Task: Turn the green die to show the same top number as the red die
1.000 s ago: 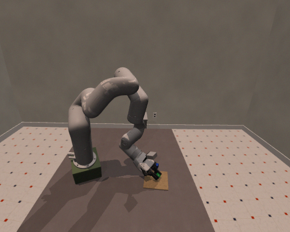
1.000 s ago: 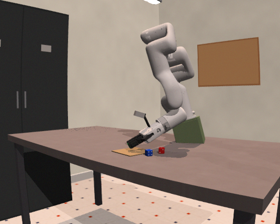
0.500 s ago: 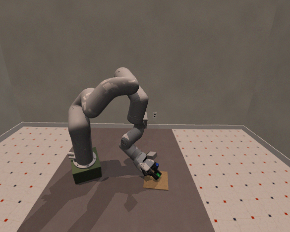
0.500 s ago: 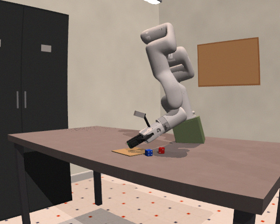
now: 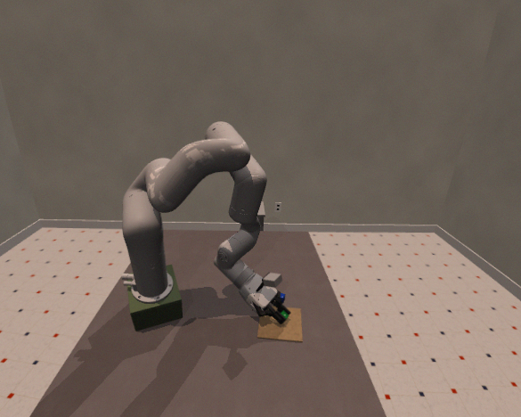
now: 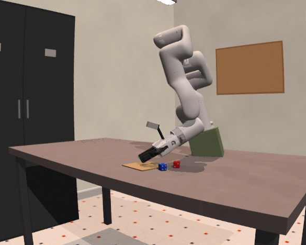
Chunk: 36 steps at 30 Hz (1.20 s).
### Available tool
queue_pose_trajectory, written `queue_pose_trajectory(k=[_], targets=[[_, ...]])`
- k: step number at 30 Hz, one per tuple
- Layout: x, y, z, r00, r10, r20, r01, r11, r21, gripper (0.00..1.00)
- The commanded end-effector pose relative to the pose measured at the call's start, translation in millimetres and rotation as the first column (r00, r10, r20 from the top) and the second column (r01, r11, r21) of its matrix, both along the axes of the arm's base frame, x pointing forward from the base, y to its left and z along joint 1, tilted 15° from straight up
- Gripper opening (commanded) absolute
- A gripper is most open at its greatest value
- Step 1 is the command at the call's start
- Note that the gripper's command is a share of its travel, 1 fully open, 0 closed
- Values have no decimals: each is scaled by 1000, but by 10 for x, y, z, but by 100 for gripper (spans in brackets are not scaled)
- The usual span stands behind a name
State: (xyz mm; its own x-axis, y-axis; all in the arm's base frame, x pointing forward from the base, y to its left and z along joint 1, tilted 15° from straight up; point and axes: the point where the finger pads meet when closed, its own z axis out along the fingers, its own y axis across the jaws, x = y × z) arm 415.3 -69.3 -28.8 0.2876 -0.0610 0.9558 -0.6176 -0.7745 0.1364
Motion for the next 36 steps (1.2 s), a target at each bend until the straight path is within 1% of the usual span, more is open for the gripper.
queue_pose_trajectory(k=[1, 17, 36], targets=[[9, -2, -17, 1000, 0, 2, 0, 1000, 0, 21], [17, -22, -97, 1000, 0, 2, 0, 1000, 0, 21], [17, -24, -103, 1000, 0, 2, 0, 1000, 0, 21]])
